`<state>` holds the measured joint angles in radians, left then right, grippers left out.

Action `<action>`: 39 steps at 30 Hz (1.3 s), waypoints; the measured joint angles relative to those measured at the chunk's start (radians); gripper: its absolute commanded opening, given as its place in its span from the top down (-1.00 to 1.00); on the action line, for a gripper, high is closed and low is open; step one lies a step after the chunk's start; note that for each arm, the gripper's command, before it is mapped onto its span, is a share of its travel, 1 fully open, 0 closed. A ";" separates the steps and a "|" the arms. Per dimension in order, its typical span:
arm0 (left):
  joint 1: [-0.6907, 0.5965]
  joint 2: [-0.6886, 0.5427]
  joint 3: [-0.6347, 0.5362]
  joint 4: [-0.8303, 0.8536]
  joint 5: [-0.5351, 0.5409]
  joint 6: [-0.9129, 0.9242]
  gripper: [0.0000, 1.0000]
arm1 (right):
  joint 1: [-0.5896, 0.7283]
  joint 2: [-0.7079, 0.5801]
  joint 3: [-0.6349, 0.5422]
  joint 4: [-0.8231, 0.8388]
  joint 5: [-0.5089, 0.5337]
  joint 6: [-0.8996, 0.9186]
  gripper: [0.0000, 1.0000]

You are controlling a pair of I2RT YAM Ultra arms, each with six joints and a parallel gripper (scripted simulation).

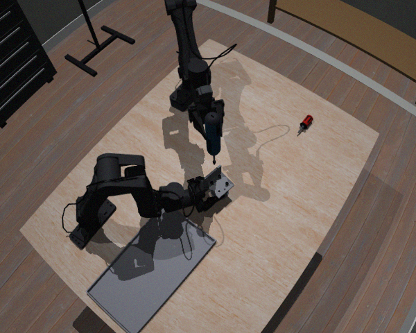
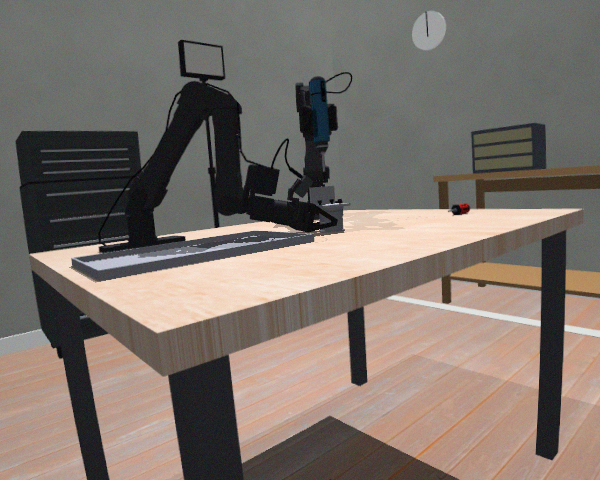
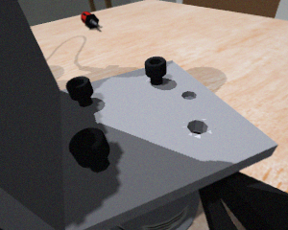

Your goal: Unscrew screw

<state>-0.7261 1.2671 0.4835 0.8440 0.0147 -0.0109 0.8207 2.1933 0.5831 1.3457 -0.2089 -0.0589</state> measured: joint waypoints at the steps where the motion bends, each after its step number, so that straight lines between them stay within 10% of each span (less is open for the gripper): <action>1: 0.000 0.000 -0.002 0.000 0.000 0.000 0.17 | 0.000 0.000 0.000 0.000 0.000 0.000 -0.17; 39: 0.000 -0.065 0.009 -0.095 0.001 0.000 0.17 | 0.000 0.000 0.000 0.000 0.000 0.000 -0.17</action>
<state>-0.7261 1.2018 0.4923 0.7490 0.0158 -0.0109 0.8207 2.1933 0.5831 1.3457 -0.2089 -0.0589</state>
